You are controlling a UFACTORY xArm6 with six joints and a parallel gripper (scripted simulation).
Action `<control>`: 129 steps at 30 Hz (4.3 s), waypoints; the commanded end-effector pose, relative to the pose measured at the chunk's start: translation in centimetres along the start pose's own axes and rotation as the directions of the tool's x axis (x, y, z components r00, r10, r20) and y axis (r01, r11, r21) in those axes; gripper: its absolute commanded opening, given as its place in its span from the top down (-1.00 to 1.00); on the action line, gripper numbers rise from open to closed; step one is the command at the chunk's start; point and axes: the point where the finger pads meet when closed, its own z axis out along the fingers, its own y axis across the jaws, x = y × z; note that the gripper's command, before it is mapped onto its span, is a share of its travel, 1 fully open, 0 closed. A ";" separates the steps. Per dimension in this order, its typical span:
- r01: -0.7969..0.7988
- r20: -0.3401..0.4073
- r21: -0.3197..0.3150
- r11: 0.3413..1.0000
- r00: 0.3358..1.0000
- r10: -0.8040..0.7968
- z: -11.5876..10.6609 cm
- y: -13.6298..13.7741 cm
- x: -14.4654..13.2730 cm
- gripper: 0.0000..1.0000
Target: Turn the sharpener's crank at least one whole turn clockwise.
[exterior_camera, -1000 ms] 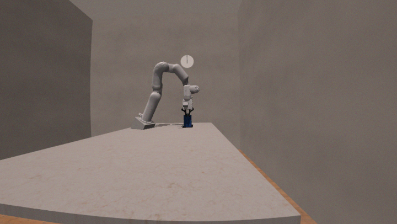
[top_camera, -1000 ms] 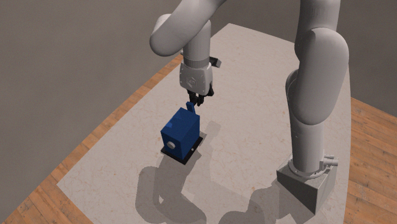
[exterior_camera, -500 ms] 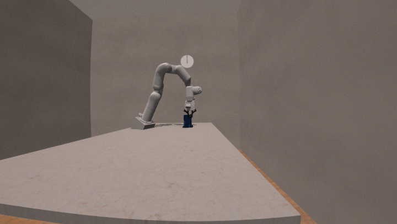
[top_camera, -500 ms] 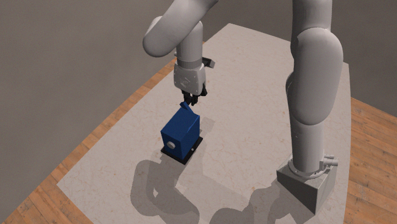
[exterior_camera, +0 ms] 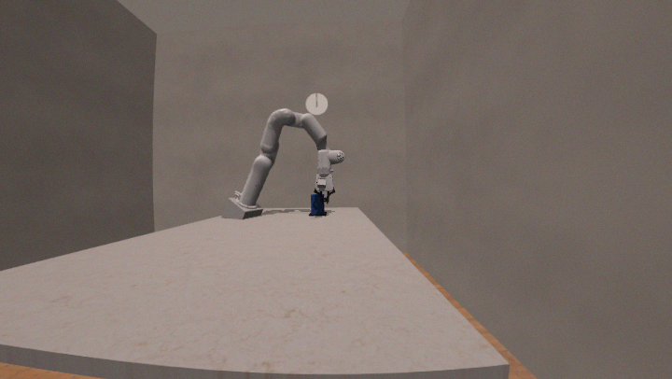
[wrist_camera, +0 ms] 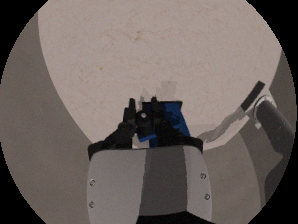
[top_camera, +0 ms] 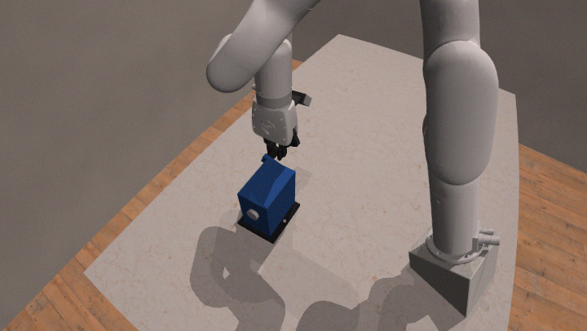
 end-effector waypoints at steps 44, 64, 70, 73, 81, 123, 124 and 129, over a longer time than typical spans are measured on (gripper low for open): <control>0.000 0.000 0.001 1.000 1.000 0.000 2.8 -0.3 0.0 1.00; 0.000 0.000 0.001 1.000 1.000 0.000 6.2 2.2 0.0 1.00; 0.000 0.000 0.001 1.000 1.000 0.000 6.6 3.0 0.0 1.00; 0.000 0.000 0.001 1.000 1.000 0.000 6.7 3.3 0.0 1.00; 0.000 0.000 0.001 1.000 1.000 0.000 6.9 4.0 0.0 1.00; 0.000 0.000 0.001 1.000 1.000 0.000 7.0 5.2 0.0 1.00; 0.000 0.000 0.001 1.000 1.000 0.000 6.9 5.4 0.0 1.00; 0.000 0.000 0.001 1.000 1.000 0.000 6.8 6.3 0.0 1.00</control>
